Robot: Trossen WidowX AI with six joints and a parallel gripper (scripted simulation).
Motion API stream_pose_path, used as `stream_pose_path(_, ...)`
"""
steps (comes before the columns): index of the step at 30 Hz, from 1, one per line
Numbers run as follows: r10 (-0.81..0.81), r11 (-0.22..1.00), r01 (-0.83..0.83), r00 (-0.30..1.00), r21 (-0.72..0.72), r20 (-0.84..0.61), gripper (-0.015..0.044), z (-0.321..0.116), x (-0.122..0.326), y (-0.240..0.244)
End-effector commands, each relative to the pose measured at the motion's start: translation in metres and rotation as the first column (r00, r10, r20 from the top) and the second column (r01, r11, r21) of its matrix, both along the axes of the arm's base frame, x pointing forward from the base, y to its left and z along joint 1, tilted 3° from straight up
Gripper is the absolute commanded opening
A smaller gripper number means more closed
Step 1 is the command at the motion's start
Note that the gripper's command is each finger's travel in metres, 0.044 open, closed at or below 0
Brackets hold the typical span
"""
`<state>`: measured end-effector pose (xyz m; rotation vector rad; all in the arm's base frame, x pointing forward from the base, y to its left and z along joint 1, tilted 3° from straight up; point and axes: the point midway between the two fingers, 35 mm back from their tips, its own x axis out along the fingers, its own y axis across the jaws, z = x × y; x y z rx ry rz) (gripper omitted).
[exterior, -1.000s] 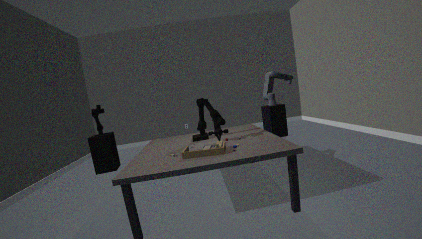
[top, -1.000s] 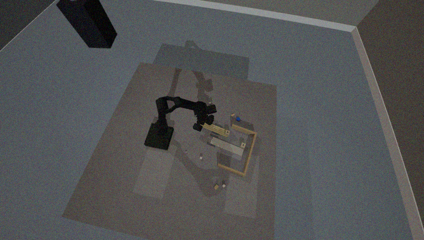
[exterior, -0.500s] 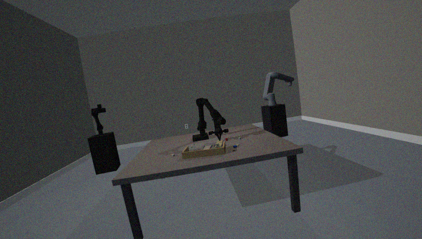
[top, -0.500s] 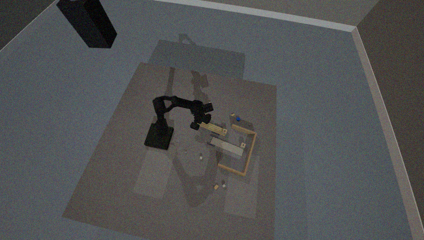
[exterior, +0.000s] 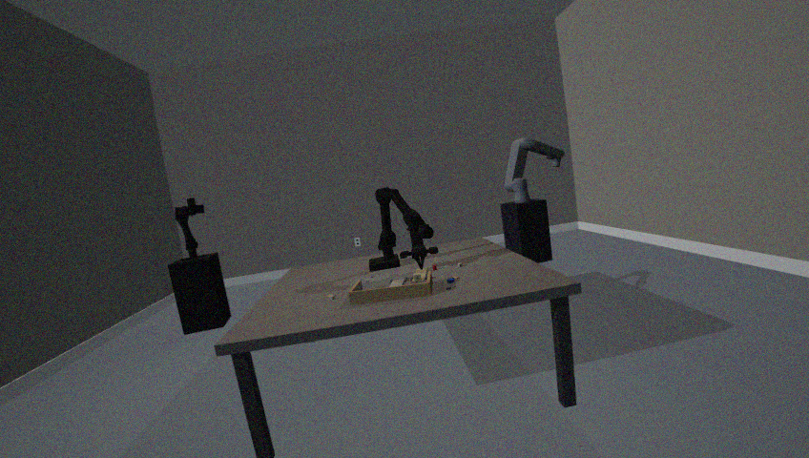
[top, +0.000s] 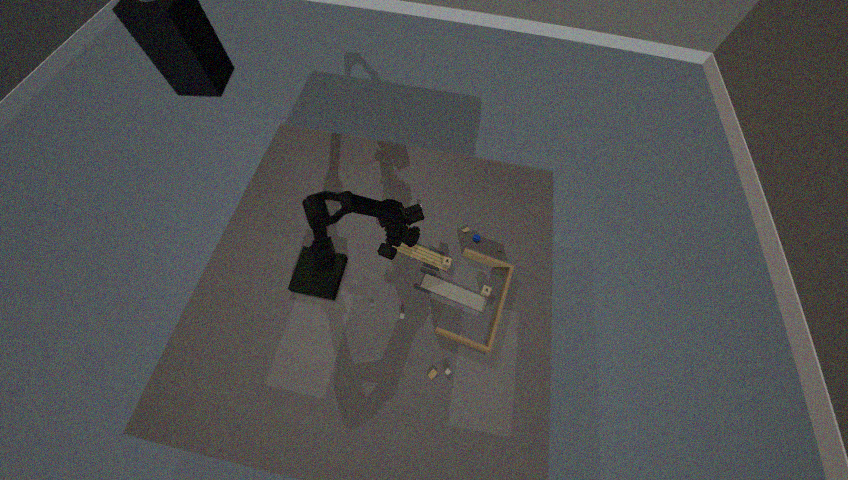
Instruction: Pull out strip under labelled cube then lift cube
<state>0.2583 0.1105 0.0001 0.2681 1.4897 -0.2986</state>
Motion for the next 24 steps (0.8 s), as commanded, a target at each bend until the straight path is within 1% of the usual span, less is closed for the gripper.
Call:
stream_pose_path(1,0.0,1.0,0.0,1.0,-0.007,-0.03,0.0,-0.006,-0.01,-0.002)
stream_pose_path(22,0.0,1.0,0.0,1.0,-0.007,-0.03,0.0,-0.006,-0.01,-0.002)
stream_pose_path(23,0.001,1.0,-0.001,1.0,-0.001,-0.002,0.0,0.002,0.0,0.0)
stream_pose_path(24,0.001,1.0,-0.001,1.0,-0.002,-0.007,0.0,0.009,0.0,0.001)
